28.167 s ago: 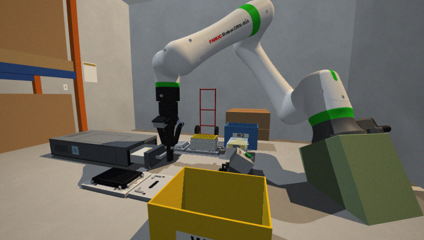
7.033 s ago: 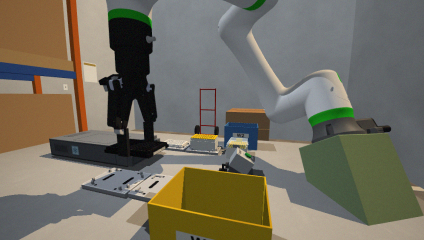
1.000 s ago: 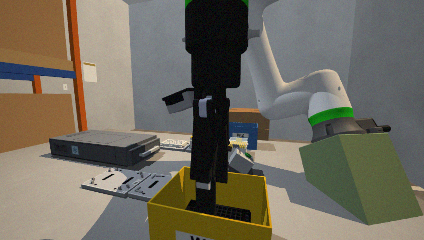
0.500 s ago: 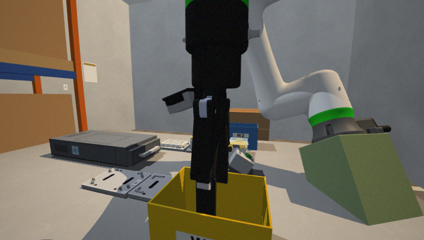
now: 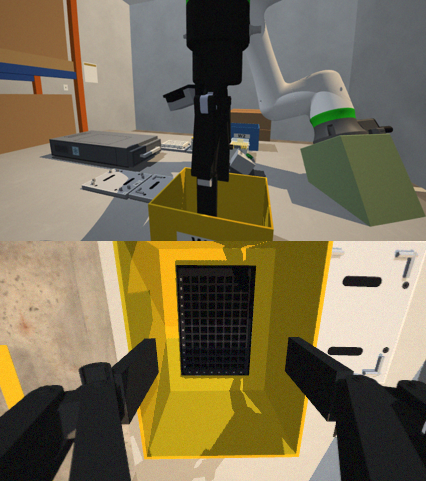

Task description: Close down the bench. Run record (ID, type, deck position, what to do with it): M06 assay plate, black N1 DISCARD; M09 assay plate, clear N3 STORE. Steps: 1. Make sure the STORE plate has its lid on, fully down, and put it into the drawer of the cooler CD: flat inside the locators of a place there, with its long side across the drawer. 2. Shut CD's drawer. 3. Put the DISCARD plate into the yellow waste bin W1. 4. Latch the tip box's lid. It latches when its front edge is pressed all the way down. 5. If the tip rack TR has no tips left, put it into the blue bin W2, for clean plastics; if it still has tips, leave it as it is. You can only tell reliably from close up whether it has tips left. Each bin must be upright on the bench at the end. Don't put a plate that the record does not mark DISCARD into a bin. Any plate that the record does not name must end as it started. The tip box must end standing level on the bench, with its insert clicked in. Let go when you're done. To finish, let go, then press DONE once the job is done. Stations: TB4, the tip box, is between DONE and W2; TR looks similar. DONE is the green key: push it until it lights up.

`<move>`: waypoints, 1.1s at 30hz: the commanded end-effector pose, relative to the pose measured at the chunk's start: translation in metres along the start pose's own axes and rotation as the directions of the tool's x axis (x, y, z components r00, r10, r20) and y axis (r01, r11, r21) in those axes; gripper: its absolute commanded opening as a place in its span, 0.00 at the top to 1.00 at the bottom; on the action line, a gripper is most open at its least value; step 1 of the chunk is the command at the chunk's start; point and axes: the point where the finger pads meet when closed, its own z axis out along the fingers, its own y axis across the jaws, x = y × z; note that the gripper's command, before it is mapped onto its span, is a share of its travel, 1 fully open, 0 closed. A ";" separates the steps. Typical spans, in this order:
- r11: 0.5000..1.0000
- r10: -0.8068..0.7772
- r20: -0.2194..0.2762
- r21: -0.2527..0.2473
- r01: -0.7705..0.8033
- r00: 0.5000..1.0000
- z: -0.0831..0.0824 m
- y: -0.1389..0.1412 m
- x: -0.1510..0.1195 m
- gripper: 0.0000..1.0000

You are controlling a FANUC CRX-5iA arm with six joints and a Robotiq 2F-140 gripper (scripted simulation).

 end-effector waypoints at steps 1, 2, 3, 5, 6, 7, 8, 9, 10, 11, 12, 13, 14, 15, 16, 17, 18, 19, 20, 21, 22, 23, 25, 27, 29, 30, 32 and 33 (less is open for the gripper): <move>1.000 0.000 -0.001 0.002 0.000 1.000 -0.004 -0.001 0.000 0.30; 1.000 0.000 -0.001 0.002 0.000 1.000 -0.006 -0.001 0.000 0.30; 1.000 0.000 -0.001 0.002 0.000 1.000 -0.007 -0.001 0.000 0.30; 1.000 0.000 -0.001 0.002 0.000 1.000 -0.010 -0.001 0.000 0.30; 1.000 0.000 -0.001 0.002 0.000 1.000 -0.011 -0.001 0.000 0.30; 1.000 0.000 -0.001 0.002 0.000 1.000 -0.012 -0.001 0.000 0.30; 1.000 0.000 -0.001 0.002 0.000 1.000 -0.014 -0.001 0.000 0.30; 1.000 0.000 -0.001 0.002 0.000 1.000 -0.015 -0.001 0.000 0.30; 1.000 0.000 -0.001 0.002 0.000 1.000 -0.016 -0.001 0.000 0.30; 1.000 0.000 -0.001 0.002 0.000 1.000 -0.018 -0.001 0.000 0.30; 1.000 0.000 -0.001 0.002 0.000 1.000 -0.019 -0.001 0.000 0.30; 1.000 0.000 -0.001 0.002 0.000 1.000 -0.019 -0.001 0.000 0.30; 1.000 0.000 -0.001 0.002 0.000 1.000 -0.019 -0.001 0.000 0.30; 1.000 0.000 -0.001 0.002 0.000 1.000 -0.020 -0.001 0.000 0.30; 1.000 0.000 -0.001 0.002 0.000 1.000 -0.022 -0.001 0.000 0.30; 1.000 0.000 -0.001 0.002 0.000 1.000 -0.023 -0.001 0.000 0.30; 1.000 0.000 -0.001 0.002 0.000 1.000 -0.024 -0.001 0.000 0.30; 1.000 0.000 -0.001 0.002 0.000 1.000 -0.026 -0.001 0.000 0.30; 1.000 0.000 -0.001 0.002 0.000 1.000 -0.027 -0.001 0.000 0.30; 1.000 0.000 -0.001 0.002 0.000 1.000 -0.028 -0.001 0.000 0.30; 1.000 0.000 -0.001 0.002 0.000 1.000 -0.030 -0.001 0.000 0.30; 1.000 0.000 -0.001 0.002 0.000 1.000 -0.031 -0.001 0.000 0.30; 1.000 0.000 -0.001 0.002 0.000 1.000 -0.034 -0.001 0.000 0.30; 1.000 0.000 -0.001 0.002 0.000 1.000 -0.035 -0.001 0.000 0.30; 1.000 0.000 -0.001 0.001 0.000 1.000 -0.035 -0.001 0.000 0.30; 1.000 0.000 -0.001 0.001 0.000 1.000 -0.035 -0.001 0.000 0.30; 1.000 0.000 -0.001 0.002 0.000 1.000 -0.035 -0.001 0.000 0.30; 0.999 -0.033 -0.001 0.001 0.033 0.999 -0.035 0.003 0.002 0.30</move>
